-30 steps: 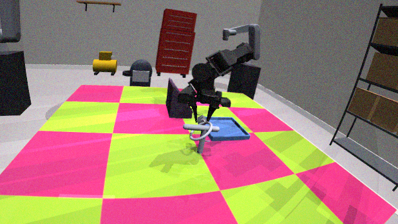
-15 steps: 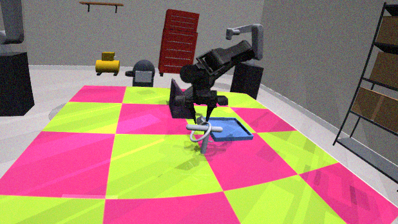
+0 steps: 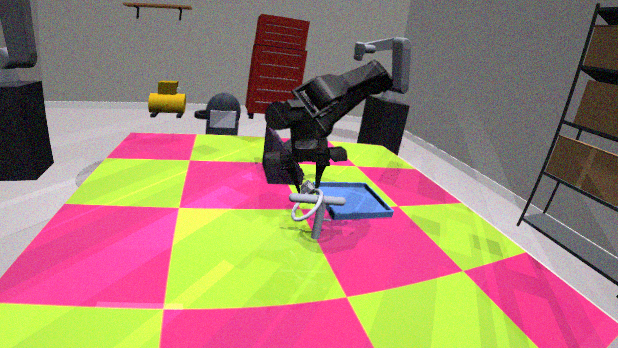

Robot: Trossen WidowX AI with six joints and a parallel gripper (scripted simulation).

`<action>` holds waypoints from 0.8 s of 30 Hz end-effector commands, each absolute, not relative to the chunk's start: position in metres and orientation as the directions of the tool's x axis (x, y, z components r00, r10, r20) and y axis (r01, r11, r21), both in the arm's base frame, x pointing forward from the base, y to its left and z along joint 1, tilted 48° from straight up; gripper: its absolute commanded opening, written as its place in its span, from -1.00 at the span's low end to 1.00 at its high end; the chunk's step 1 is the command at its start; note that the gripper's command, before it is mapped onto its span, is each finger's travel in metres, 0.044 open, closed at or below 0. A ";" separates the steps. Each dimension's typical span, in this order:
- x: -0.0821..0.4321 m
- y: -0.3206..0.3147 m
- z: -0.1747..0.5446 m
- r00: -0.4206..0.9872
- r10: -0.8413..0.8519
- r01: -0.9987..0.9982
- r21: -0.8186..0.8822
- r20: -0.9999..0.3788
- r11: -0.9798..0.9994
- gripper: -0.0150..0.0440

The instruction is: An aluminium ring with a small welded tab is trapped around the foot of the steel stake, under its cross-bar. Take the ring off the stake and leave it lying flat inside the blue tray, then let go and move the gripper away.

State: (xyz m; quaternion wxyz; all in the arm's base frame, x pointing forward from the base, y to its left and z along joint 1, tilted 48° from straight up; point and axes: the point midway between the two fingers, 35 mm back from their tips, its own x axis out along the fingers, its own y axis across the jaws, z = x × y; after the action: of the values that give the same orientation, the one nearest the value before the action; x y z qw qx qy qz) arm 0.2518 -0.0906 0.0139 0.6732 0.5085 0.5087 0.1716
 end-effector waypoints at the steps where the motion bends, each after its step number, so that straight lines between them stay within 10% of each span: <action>1: 0.250 -0.092 0.011 0.431 0.751 0.284 0.865 -0.501 0.414 -0.49; 24: 0.244 -0.108 0.007 0.431 0.750 0.284 0.864 -0.502 0.415 -0.49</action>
State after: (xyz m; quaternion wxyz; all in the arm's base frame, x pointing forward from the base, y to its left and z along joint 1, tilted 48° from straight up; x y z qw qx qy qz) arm 0.2447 -0.1047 0.0088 0.6726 0.5132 0.5042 0.1731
